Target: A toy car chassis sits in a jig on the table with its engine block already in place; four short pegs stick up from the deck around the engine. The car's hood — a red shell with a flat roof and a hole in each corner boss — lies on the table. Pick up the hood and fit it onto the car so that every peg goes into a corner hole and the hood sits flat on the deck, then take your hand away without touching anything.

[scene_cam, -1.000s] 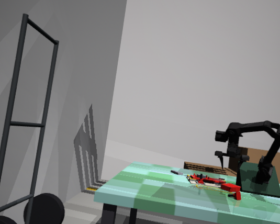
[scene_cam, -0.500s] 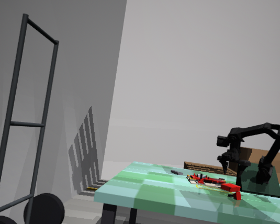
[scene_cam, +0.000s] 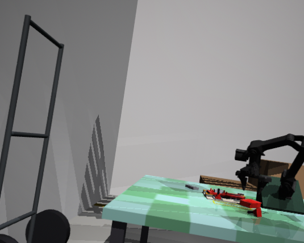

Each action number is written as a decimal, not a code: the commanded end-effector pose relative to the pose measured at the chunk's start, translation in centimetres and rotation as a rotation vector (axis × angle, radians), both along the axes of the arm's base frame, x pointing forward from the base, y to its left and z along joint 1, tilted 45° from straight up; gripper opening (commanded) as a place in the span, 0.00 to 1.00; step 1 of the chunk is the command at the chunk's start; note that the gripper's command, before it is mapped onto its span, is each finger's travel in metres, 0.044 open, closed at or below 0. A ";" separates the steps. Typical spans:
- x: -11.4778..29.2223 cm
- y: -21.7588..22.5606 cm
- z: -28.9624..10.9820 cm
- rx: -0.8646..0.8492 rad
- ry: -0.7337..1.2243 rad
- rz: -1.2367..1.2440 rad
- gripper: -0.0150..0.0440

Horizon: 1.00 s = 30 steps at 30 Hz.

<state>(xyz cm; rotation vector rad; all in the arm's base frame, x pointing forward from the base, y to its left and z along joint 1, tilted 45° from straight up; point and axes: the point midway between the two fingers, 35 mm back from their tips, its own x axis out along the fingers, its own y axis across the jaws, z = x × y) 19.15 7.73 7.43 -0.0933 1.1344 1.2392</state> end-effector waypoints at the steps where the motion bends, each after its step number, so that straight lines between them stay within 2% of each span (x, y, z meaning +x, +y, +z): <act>1: -0.1 0.3 -0.2 0.005 0.002 -0.001 1.00; 30: -0.3 1.8 -1.8 0.005 0.002 -0.001 1.00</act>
